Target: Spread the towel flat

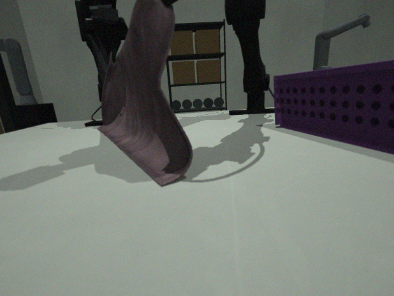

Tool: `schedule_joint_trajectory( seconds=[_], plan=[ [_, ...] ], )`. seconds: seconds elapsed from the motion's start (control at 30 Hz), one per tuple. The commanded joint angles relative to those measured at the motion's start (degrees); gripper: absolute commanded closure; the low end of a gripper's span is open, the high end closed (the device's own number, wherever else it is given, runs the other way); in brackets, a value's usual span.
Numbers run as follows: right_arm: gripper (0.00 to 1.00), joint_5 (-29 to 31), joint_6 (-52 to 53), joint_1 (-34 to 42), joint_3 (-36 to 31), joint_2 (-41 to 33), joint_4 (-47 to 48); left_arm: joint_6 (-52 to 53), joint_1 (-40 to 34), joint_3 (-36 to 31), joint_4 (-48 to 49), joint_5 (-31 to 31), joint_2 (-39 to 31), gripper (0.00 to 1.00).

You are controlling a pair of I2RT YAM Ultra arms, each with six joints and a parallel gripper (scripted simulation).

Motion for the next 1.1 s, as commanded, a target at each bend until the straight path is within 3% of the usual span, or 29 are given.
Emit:
schedule_joint_trajectory(
  seconds=[0.0,0.17,0.43,0.67,1.07],
  plan=[
    [1.00,-0.4,-2.9,4.4,3.4,-1.1,-2.2,-2.5,-0.7,-2.7,8.2,-1.1,-2.7,1.00],
    [1.00,-0.3,-5.3,12.2,6.1,0.4,-2.2,-4.7,-1.6,-8.4,16.2,-1.4,-5.2,1.00],
    [1.00,-0.4,-7.3,16.7,9.2,3.0,-2.2,-5.9,-2.0,-16.0,25.0,-2.2,-8.1,1.00],
    [1.00,-0.5,-12.9,23.4,13.5,6.7,-1.9,-8.5,-3.7,-14.4,31.0,-3.6,-5.8,1.00],
    [1.00,-1.6,-19.1,26.5,14.9,6.3,2.0,-10.3,-5.1,-12.6,34.7,-5.0,-4.1,1.00]
  ],
)
